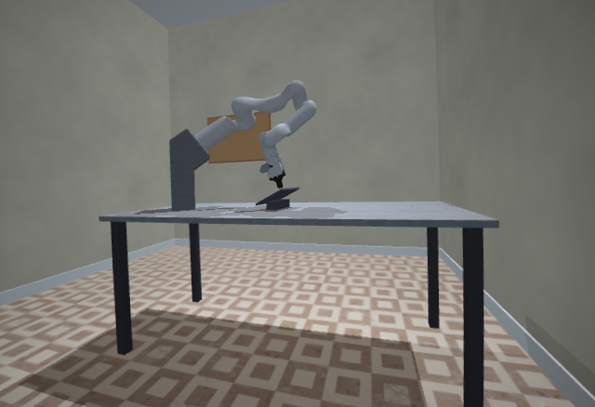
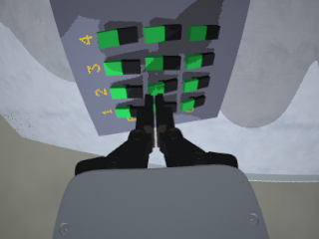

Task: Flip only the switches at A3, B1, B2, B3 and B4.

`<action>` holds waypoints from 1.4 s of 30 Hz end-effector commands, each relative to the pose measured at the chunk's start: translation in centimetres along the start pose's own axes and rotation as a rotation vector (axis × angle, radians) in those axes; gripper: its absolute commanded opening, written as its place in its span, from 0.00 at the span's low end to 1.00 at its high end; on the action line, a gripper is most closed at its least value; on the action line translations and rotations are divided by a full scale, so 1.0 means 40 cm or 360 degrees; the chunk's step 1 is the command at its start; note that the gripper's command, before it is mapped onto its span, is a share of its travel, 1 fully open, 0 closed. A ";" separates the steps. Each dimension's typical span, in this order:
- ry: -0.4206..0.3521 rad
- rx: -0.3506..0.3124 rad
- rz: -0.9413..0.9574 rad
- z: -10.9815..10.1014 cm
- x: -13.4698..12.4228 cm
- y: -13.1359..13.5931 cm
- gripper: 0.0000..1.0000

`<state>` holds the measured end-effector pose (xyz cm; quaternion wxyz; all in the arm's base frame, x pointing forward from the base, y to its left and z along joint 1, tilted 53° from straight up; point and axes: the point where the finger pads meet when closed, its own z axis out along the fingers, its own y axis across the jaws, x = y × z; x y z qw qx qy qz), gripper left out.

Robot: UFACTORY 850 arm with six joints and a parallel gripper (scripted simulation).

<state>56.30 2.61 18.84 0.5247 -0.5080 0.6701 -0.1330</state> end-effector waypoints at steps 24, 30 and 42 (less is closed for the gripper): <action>0.0000 0.0001 0.0000 0.028 0.000 -0.001 0.00; 0.0000 0.0001 0.0000 0.049 0.000 -0.001 0.00; 0.0000 0.0001 0.0000 0.059 0.000 -0.001 0.00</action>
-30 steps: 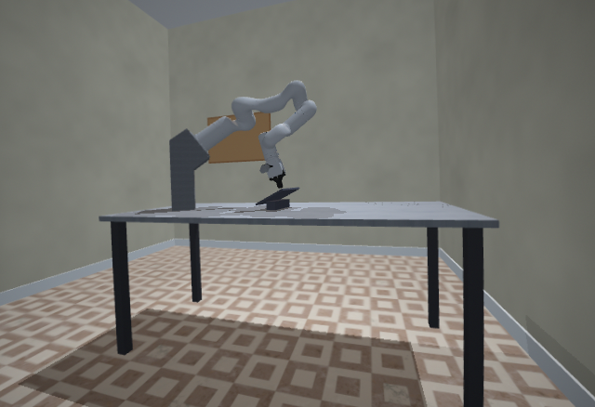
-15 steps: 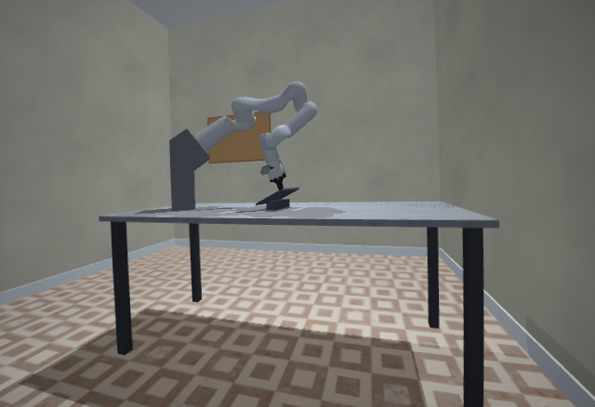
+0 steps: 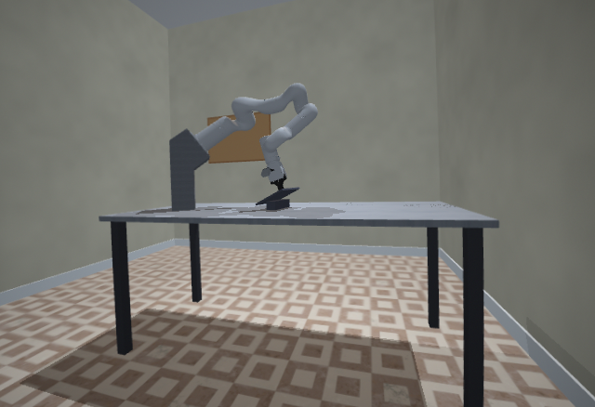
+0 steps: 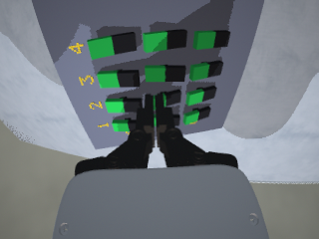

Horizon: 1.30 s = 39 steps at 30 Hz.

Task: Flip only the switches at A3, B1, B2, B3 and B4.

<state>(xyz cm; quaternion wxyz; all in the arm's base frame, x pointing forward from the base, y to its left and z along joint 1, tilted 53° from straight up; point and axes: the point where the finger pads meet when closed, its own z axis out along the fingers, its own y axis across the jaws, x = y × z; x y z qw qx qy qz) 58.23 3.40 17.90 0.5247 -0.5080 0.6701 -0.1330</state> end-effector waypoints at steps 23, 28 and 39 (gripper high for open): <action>0.0000 0.0001 0.0000 0.014 0.000 -0.001 0.00; 0.0000 0.0001 0.0000 0.014 0.000 -0.001 0.00; 0.0000 0.0001 0.0000 -0.007 0.000 -0.001 0.00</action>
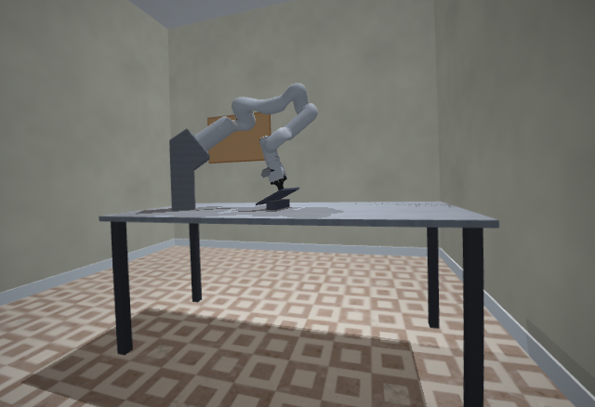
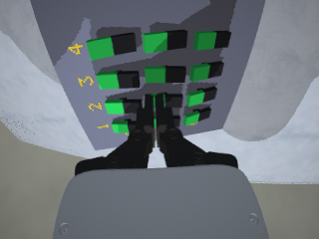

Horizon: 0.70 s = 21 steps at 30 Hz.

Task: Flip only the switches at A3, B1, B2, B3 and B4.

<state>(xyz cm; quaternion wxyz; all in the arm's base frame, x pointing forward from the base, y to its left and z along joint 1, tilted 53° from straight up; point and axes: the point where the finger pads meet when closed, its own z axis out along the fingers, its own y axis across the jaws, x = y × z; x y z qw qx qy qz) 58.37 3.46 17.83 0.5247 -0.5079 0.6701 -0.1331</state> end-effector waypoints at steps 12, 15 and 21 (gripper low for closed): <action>0.0000 0.0001 0.0000 -0.062 0.000 -0.001 0.00; 0.0000 0.0001 0.0000 -0.062 0.000 -0.001 0.00; 0.0000 0.0001 0.0000 -0.062 0.000 -0.001 0.00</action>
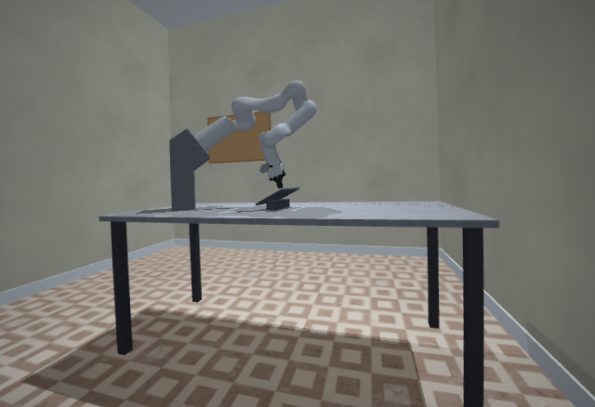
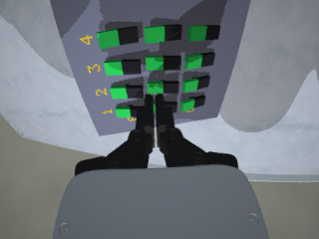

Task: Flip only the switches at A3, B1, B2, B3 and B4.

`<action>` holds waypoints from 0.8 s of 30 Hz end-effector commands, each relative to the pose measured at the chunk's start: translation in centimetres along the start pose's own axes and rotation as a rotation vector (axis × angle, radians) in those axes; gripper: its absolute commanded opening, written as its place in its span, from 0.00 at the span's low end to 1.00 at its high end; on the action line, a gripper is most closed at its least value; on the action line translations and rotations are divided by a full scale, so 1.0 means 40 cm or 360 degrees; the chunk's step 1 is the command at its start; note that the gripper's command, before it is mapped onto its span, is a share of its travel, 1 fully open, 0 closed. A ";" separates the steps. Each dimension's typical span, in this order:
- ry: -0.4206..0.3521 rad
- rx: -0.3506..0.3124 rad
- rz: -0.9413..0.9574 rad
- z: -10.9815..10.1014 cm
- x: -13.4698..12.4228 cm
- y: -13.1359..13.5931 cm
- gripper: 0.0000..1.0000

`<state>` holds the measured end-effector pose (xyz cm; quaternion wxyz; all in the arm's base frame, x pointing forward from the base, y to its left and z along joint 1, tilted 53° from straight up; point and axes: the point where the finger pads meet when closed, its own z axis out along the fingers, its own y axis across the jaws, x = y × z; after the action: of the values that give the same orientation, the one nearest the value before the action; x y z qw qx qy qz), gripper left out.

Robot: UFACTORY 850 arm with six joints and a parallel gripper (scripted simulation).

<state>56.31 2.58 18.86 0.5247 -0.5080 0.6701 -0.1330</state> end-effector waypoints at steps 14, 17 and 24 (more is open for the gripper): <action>0.0000 0.0487 0.0001 0.014 0.070 0.088 0.00; 0.0000 0.0501 0.0000 0.014 0.072 0.091 0.00; 0.0000 0.0501 0.0000 0.014 0.073 0.091 0.00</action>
<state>54.96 2.03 14.42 0.5950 -0.4228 0.6421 -0.2342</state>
